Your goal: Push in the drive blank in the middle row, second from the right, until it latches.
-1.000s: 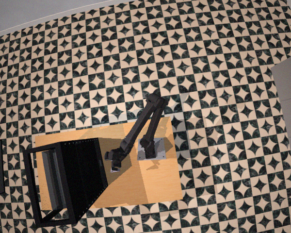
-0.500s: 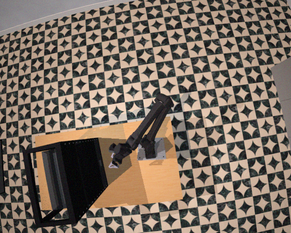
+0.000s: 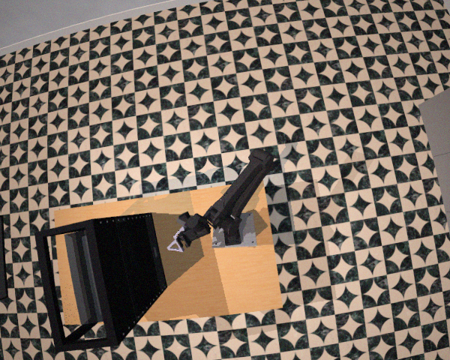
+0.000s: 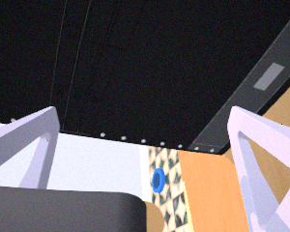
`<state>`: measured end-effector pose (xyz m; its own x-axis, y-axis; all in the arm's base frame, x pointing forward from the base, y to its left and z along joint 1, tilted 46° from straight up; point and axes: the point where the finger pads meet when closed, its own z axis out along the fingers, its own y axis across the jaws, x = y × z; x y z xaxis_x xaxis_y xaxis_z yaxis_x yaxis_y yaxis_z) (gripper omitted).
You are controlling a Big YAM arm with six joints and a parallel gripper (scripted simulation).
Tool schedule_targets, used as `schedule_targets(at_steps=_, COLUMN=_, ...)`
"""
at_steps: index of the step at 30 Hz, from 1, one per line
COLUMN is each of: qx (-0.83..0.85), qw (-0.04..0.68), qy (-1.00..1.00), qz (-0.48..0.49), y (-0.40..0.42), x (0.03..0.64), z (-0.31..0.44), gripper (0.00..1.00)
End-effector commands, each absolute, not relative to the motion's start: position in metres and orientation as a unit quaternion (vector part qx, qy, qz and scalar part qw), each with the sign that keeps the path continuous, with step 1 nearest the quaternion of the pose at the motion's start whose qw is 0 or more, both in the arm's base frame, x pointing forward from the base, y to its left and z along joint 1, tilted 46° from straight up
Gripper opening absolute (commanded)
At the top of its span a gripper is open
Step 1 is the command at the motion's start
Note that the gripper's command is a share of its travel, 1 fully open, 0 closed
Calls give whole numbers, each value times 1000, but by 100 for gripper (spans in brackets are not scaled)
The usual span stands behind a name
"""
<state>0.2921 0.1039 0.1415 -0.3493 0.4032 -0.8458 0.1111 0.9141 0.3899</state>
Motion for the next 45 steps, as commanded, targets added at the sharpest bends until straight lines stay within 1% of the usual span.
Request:
schedule_targets(at_steps=1, qx=184, qw=564, qy=787, qz=170, y=110, x=292, z=160, gripper=100)
schedule_targets(at_steps=2, qx=194, qw=576, qy=772, qz=187, y=113, x=296, z=179, gripper=100)
schedule_targets(at_steps=3, qx=198, qw=573, qy=774, qz=185, y=107, x=290, z=165, gripper=100)
schedule_targets(at_steps=11, qx=242, qw=596, qy=729, qz=234, y=99, x=281, z=180, gripper=100)
schedule_targets(at_steps=12, qx=247, qw=601, qy=720, qz=244, y=100, x=282, z=190, gripper=100)
schedule_targets(at_steps=18, qx=259, qw=603, qy=710, qz=254, y=96, x=277, z=185, gripper=100)
schedule_targets(at_steps=19, qx=266, qw=614, qy=691, qz=274, y=100, x=282, z=215, gripper=100)
schedule_targets(at_steps=22, qx=268, qw=607, qy=700, qz=265, y=94, x=275, z=188, gripper=100)
schedule_targets(at_steps=26, qx=276, qw=613, qy=686, qz=279, y=95, x=277, z=203, gripper=100)
schedule_targets(at_steps=29, qx=276, qw=611, qy=689, qz=276, y=93, x=275, z=194, gripper=100)
schedule_targets(at_steps=45, qx=276, qw=613, qy=687, qz=276, y=93, x=275, z=198, gripper=100)
